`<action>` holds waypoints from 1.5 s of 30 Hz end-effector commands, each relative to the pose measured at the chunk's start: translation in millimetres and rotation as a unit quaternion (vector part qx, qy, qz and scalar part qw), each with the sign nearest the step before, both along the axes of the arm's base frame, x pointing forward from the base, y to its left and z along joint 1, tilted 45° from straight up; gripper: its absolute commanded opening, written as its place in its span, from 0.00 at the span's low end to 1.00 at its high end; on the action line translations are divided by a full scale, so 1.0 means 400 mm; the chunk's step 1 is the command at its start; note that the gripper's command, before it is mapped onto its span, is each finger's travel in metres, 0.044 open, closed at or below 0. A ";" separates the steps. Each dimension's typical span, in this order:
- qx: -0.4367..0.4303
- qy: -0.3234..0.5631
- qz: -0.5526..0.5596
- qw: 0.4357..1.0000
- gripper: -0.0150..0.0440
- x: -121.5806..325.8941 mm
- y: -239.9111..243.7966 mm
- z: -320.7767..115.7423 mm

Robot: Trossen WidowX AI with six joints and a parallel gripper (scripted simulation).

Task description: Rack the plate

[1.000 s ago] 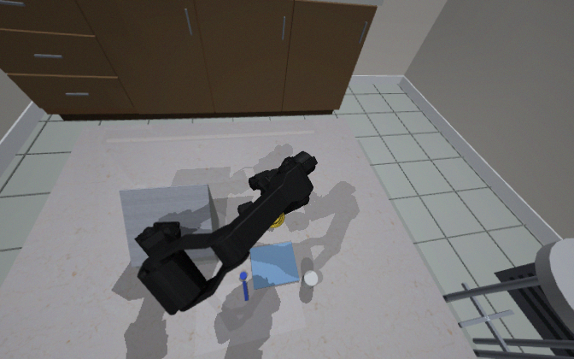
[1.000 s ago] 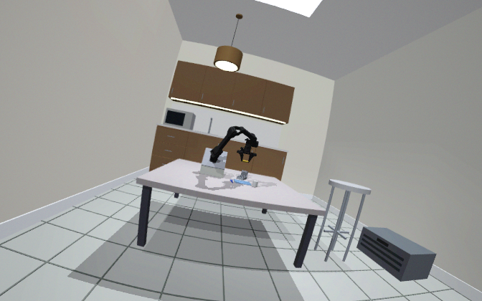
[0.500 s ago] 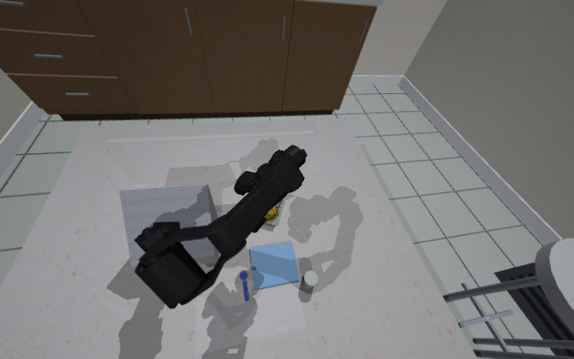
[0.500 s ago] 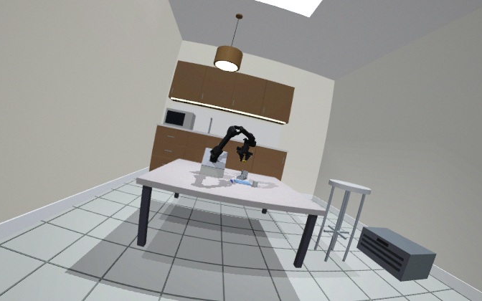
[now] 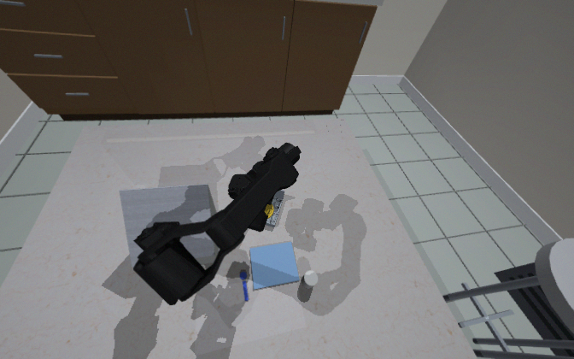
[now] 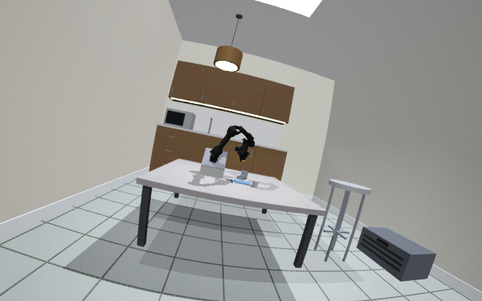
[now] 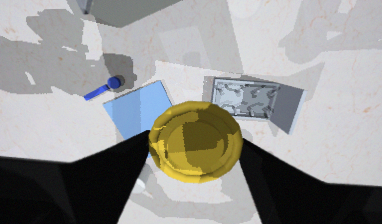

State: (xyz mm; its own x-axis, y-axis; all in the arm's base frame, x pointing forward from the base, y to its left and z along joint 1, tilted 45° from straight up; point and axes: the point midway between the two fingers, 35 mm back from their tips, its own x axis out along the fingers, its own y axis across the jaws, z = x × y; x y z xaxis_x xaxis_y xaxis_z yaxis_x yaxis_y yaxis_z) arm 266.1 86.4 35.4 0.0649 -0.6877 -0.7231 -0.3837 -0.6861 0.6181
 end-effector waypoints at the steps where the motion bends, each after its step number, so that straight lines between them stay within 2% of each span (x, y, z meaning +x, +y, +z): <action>1: 0.019 0.008 -0.020 1.000 0.25 -0.004 -0.013 -0.022; 22: 0.235 0.006 -0.231 0.944 0.25 -0.014 -0.091 -0.191; 45: 0.461 -0.059 -0.378 0.801 0.25 0.016 -0.153 -0.275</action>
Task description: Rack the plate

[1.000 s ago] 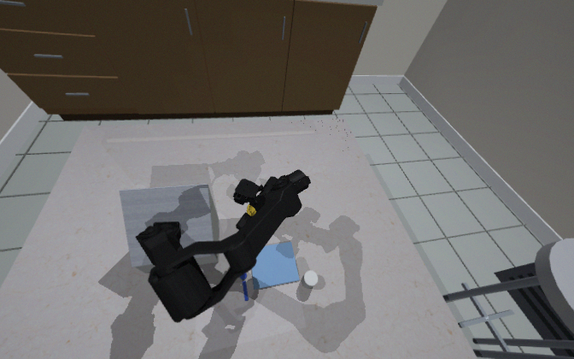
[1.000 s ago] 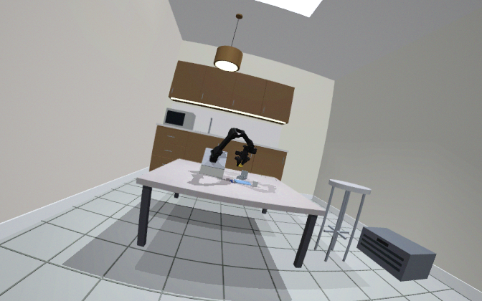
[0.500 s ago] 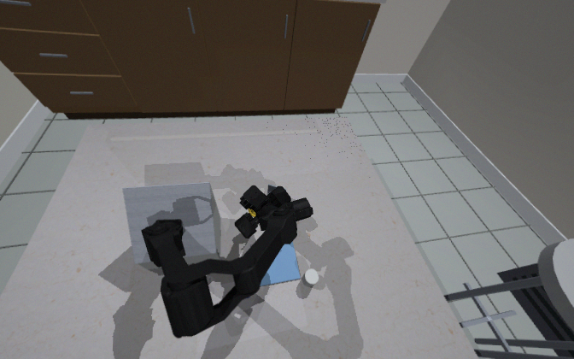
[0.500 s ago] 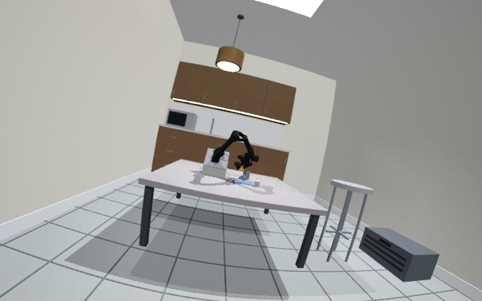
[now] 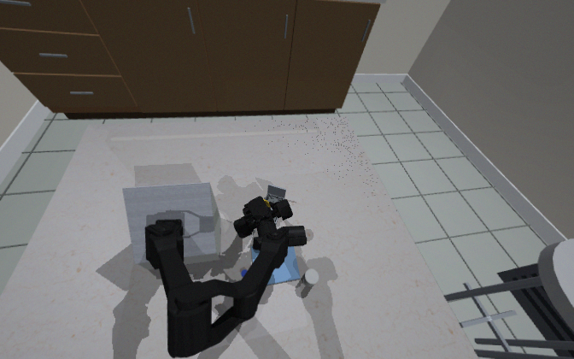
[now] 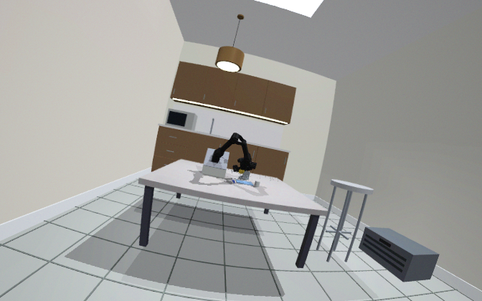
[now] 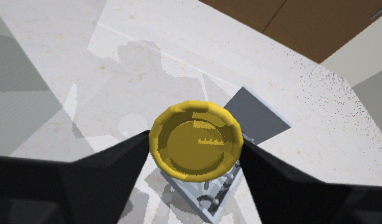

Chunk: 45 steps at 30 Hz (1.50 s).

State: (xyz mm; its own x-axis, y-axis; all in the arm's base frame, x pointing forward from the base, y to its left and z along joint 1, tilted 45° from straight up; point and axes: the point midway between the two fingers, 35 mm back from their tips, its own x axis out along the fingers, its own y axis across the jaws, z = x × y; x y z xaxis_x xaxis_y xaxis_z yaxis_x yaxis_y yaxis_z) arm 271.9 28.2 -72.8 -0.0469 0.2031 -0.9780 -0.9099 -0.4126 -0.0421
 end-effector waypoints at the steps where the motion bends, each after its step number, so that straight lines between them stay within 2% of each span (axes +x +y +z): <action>1: 0.038 -0.018 -0.026 0.999 0.25 0.003 -0.010 -0.006; 22: 0.212 -0.156 -0.154 0.952 0.25 0.028 -0.093 0.019; 45: 0.214 -0.160 -0.156 0.951 0.25 0.048 -0.051 -0.021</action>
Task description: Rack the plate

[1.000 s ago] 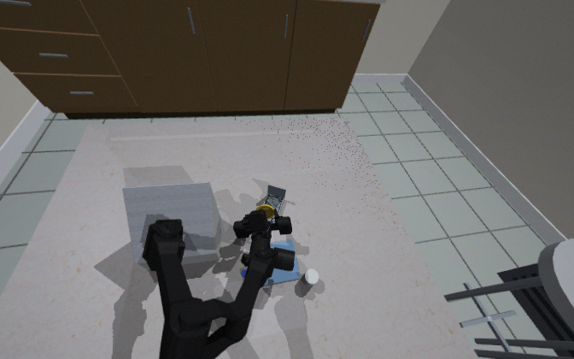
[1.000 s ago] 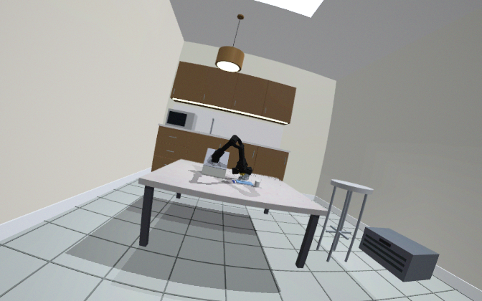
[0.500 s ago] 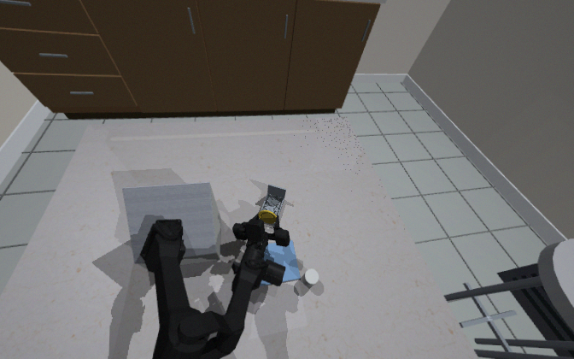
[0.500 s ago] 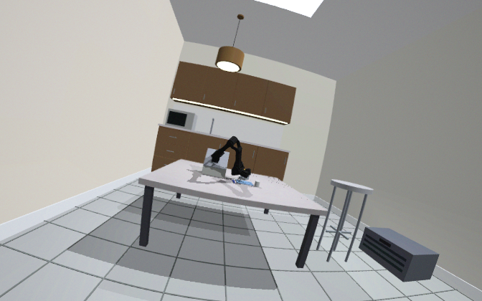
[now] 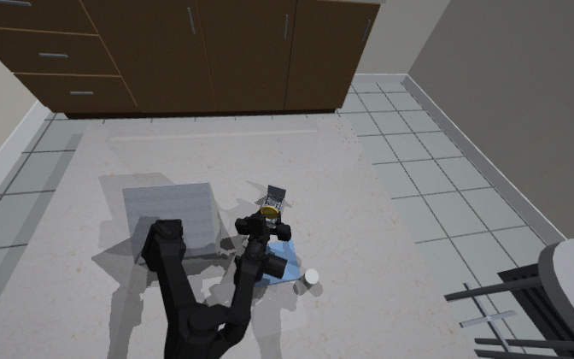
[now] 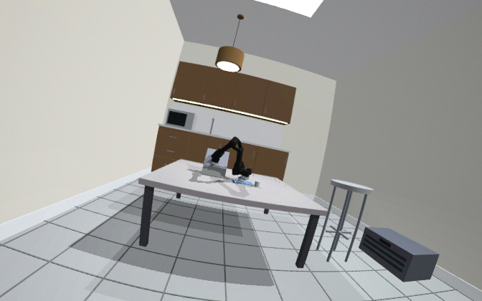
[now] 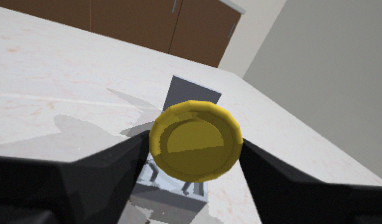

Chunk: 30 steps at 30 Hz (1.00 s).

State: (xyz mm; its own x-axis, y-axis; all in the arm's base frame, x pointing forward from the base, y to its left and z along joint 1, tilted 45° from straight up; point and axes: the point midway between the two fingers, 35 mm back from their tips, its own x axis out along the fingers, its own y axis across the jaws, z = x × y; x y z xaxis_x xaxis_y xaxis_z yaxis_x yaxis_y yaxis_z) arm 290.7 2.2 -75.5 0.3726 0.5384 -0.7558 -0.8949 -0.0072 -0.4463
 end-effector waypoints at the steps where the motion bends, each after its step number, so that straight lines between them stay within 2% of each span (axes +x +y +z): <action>1: 0.001 0.003 0.001 1.000 0.25 0.002 0.017 -0.017; 13: 0.001 0.001 0.003 1.000 0.25 0.012 0.041 -0.040; 18: 0.000 -0.001 0.005 1.000 0.25 0.014 0.003 -0.079; 30: -0.001 0.003 0.001 1.000 0.25 0.011 0.008 -0.071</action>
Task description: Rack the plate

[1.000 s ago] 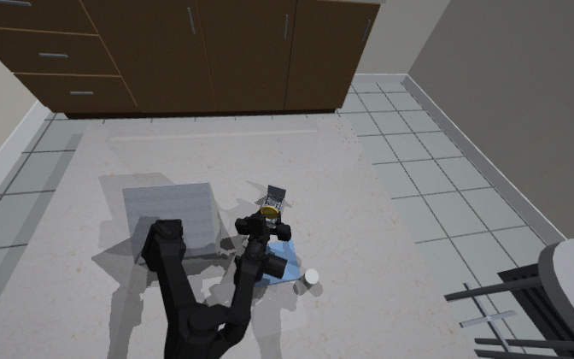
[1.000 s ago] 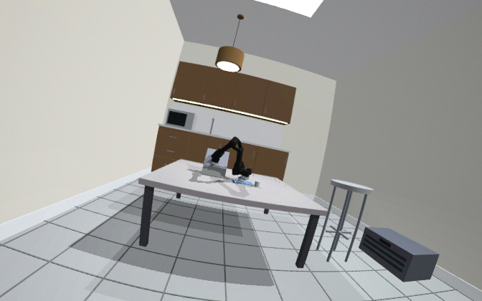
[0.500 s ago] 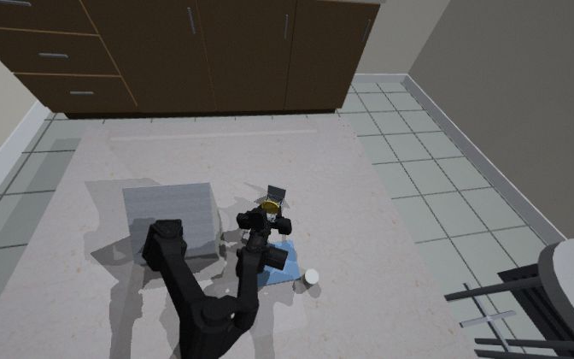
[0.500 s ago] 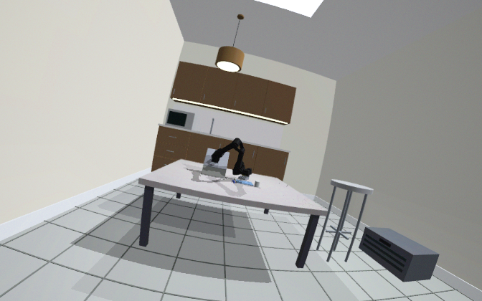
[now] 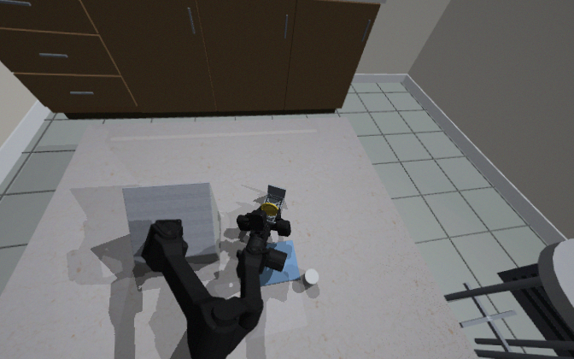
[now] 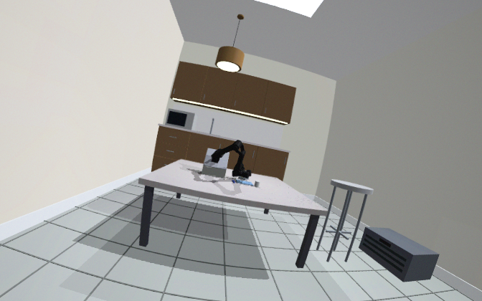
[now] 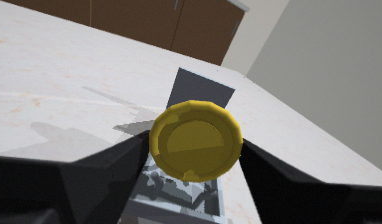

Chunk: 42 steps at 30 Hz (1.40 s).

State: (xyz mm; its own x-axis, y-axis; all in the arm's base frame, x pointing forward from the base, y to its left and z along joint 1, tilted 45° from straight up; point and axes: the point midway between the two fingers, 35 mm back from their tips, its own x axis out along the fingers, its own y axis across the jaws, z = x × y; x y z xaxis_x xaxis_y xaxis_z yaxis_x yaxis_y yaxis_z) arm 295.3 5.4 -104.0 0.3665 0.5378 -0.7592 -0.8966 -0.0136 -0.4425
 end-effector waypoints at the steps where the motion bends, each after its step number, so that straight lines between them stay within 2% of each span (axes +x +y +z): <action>1: 0.000 0.001 -0.002 1.000 0.25 0.000 0.000 0.000; 2: 0.000 0.001 -0.002 1.000 0.25 0.000 0.000 0.000; 17: 0.000 0.000 0.000 1.000 0.92 0.000 0.000 0.000; 25: 0.002 0.000 0.002 1.000 0.93 0.000 0.007 0.003; 35: 0.007 0.000 -0.002 1.000 0.93 -0.001 0.199 0.196; 42: 0.005 0.019 -0.019 1.000 0.93 0.000 0.215 0.205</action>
